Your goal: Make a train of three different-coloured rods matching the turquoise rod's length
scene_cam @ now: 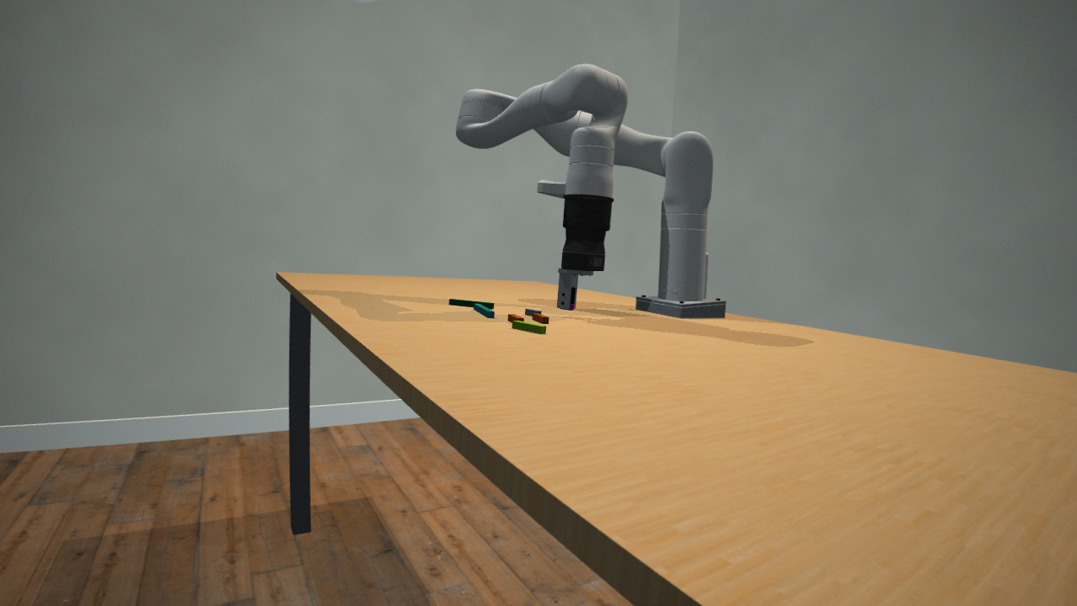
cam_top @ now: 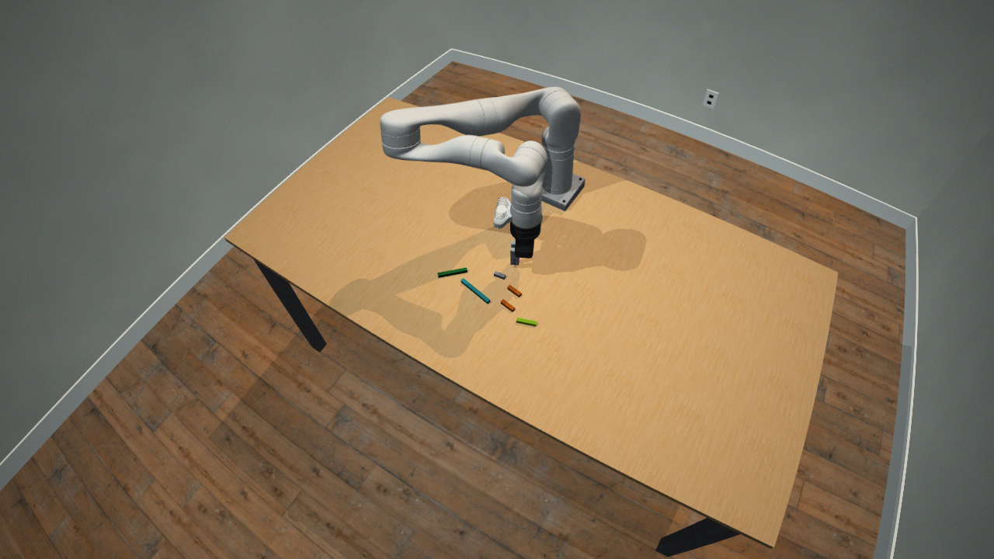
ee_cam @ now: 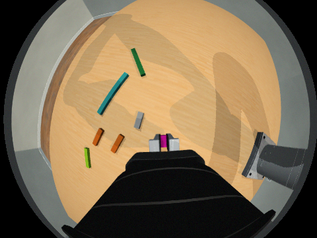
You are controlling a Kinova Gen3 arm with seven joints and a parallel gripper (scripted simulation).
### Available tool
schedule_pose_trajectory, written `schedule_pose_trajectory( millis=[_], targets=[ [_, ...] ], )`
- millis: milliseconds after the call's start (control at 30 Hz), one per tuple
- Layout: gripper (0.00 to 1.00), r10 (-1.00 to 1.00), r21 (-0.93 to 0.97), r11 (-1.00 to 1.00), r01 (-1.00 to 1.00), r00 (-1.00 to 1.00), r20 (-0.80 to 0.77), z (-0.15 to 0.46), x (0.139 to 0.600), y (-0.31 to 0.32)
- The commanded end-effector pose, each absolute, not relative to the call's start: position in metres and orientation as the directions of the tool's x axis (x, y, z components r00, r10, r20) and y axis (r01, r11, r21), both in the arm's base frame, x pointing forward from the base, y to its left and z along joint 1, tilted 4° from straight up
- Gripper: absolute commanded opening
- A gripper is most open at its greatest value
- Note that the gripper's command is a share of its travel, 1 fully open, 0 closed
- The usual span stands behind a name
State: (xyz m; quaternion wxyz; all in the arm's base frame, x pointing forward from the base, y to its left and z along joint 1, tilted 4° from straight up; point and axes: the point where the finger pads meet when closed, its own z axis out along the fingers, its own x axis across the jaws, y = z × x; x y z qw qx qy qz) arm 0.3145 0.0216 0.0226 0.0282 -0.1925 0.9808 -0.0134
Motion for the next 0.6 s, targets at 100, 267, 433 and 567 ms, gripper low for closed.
schedule_pose_trajectory(
  millis=[100, 267, 433, 567],
  targets=[
    [0.24, -0.377, -0.036, 0.926, -0.375, -0.925, -0.056, 0.0220, 0.3141, 0.0263],
    [0.24, -0.377, -0.036, 0.926, -0.375, -0.925, -0.056, 0.0220, 0.3138, 0.0278],
    [0.24, -0.377, -0.036, 0.926, -0.375, -0.925, -0.056, 0.0219, 0.3136, 0.0285],
    [0.24, -0.377, -0.036, 0.926, -0.375, -0.925, -0.056, 0.0219, 0.3136, 0.0285]
  ],
)
